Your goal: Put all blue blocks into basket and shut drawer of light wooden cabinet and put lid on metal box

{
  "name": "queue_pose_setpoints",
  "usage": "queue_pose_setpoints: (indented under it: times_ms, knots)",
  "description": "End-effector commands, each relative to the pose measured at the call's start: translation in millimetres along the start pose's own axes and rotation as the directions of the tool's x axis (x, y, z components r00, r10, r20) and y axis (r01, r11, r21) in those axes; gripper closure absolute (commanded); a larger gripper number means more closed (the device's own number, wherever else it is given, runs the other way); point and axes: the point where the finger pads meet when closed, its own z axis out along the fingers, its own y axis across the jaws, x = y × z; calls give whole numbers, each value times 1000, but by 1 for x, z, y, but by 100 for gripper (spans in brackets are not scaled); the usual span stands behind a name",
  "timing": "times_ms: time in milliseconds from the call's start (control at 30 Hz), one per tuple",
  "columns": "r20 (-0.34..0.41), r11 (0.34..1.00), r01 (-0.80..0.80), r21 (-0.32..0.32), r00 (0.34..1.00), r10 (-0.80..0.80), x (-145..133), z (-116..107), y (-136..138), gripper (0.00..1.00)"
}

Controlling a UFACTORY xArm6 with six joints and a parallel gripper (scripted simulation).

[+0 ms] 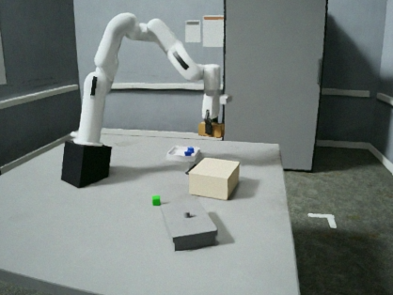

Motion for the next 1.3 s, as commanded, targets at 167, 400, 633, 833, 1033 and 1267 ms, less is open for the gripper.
queue_pose_setpoints:
  times_ms: [167, 400, 633, 833, 1033, 1267]
  knots:
    - [-8, 907, 422, 3, 907, -422, -24, -3, -108, 38]
    - [-5, 693, 721, 3, 693, -721, -27, -2, -121, 38]
    - [-5, 693, 721, 3, 693, -721, -27, -2, -121, 38]
    - [-5, 693, 721, 3, 693, -721, -27, -2, -121, 38]
    - [-5, 693, 721, 3, 693, -721, -27, -2, -121, 38]
    - [-5, 693, 721, 3, 693, -721, -27, -1, -121, 38]
